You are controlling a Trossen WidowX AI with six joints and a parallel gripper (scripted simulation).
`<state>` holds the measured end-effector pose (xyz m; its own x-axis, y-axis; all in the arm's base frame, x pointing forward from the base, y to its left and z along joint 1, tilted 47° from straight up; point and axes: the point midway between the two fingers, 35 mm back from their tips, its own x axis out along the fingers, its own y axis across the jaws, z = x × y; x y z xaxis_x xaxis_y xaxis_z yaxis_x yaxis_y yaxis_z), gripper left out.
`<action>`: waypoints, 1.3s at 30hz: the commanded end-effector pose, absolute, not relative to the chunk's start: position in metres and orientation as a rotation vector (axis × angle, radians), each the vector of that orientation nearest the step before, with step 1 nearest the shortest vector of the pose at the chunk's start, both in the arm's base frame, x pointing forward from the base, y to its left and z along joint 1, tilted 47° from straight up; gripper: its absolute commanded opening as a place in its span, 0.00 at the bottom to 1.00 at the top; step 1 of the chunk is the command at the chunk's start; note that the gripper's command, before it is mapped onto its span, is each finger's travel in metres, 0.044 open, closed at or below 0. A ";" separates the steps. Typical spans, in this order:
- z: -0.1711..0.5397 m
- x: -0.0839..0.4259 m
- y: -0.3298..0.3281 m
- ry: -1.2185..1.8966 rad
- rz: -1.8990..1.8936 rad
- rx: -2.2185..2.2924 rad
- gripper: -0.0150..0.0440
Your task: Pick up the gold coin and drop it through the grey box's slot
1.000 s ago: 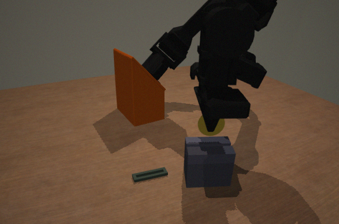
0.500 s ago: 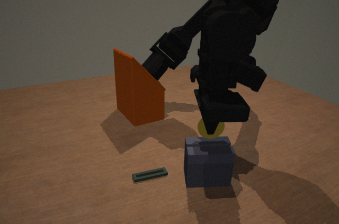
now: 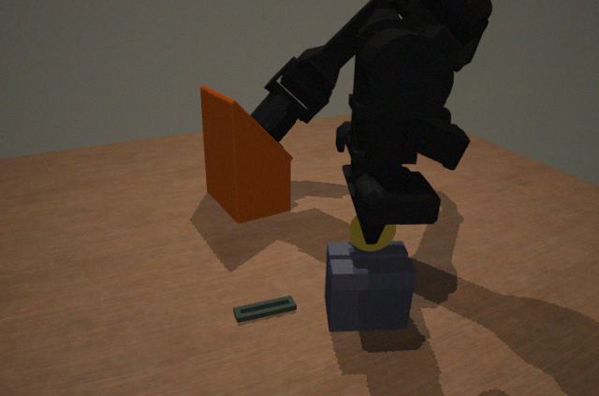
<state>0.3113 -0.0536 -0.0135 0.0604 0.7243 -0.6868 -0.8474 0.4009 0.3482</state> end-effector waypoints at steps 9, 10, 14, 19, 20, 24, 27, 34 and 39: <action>-0.018 0.311 -0.048 0.924 1.196 -0.152 0.25; -0.016 0.312 -0.050 0.924 1.197 -0.163 0.30; -0.016 0.312 -0.050 0.924 1.197 -0.163 0.48; -0.016 0.312 -0.050 0.924 1.197 -0.163 0.53; -0.016 0.312 -0.050 0.924 1.197 -0.163 0.53; -0.016 0.312 -0.050 0.924 1.197 -0.163 0.53; -0.010 0.311 -0.057 0.925 1.197 -0.163 0.66; 0.002 0.309 -0.070 0.926 1.197 -0.160 0.97; 0.026 0.303 -0.093 0.926 1.202 -0.148 1.00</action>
